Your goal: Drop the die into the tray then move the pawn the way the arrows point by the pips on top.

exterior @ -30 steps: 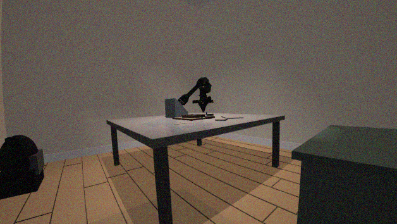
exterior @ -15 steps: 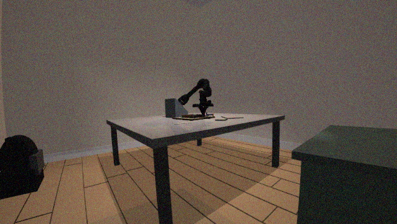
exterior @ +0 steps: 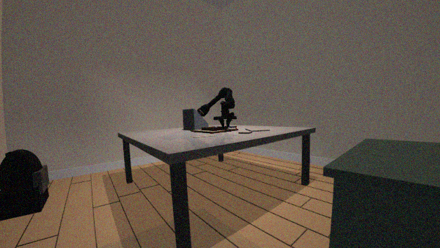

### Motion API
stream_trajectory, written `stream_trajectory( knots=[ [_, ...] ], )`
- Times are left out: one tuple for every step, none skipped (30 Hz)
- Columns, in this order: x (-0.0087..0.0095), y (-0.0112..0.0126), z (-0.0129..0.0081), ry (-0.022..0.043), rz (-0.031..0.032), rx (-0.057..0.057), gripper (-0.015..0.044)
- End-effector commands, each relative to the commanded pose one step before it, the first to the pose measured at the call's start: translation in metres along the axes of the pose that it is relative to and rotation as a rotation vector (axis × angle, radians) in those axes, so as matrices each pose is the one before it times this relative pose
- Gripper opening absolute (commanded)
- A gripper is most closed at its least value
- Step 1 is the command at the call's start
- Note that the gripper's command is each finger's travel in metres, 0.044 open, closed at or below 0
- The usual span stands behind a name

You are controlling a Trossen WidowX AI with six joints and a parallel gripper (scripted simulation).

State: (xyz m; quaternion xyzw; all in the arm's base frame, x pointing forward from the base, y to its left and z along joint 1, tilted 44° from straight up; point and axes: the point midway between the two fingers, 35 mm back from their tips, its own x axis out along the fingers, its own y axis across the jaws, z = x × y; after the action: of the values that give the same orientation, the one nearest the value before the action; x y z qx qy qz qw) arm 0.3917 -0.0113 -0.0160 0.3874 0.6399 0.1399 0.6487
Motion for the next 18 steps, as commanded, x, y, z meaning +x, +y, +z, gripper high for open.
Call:
stream_trajectory(
  knots=[
    [-0.00052,0.00051,0.0002,-0.00065,-0.00036,-0.0022,0.0236],
    [-0.0027,-0.0001,0.00022,0.00022,-0.00012,0.0005,0.0263],
    [-0.00815,-0.00028,0.0005,0.0007,-0.00019,0.0015,0.0289],
    [-0.01372,-0.00037,0.00035,0.00132,0.0002,0.0025,0.0315],
    [-0.01386,-0.00023,-0.00027,0.0015,0.00087,0.0025,0.0341],
    [-0.00837,-0.00006,-0.00046,0.00097,0.00085,0.0015,0.0368],
    [-0.0028,-0.00001,-0.0002,0.00033,0.00034,0.0005,0.0394],
    [0.0,0.0,0.0,0.0,0.0,0.0,0.042],
    [0.0,0.0,0.0,0.0,0.0,0.0,0.044],
    [0.0,0.0,0.0,0.0,0.0,0.0,0.044],
    [-0.00193,-0.00173,-0.00177,-0.00074,-0.0015,-0.002,0.044],
    [-0.00567,-0.0051,-0.00545,-0.00199,-0.00436,-0.0061,0.044],
    [-0.00901,-0.00816,-0.00958,-0.00261,-0.00674,-0.0102,0.044],
    [-0.01039,-0.00947,-0.01271,-0.00211,-0.00735,-0.0128,0.044],
    [-0.00952,-0.00867,-0.01358,-0.00099,-0.00613,-0.013,0.044],
    [-0.0086,-0.00776,-0.01433,0.0,-0.00479,-0.0132,0.044],
    [-0.00768,-0.00679,-0.01497,0.00082,-0.00337,-0.0134,0.044],
    [-0.00674,-0.00575,-0.01551,0.00148,-0.00187,-0.0137,0.044]
  ],
)
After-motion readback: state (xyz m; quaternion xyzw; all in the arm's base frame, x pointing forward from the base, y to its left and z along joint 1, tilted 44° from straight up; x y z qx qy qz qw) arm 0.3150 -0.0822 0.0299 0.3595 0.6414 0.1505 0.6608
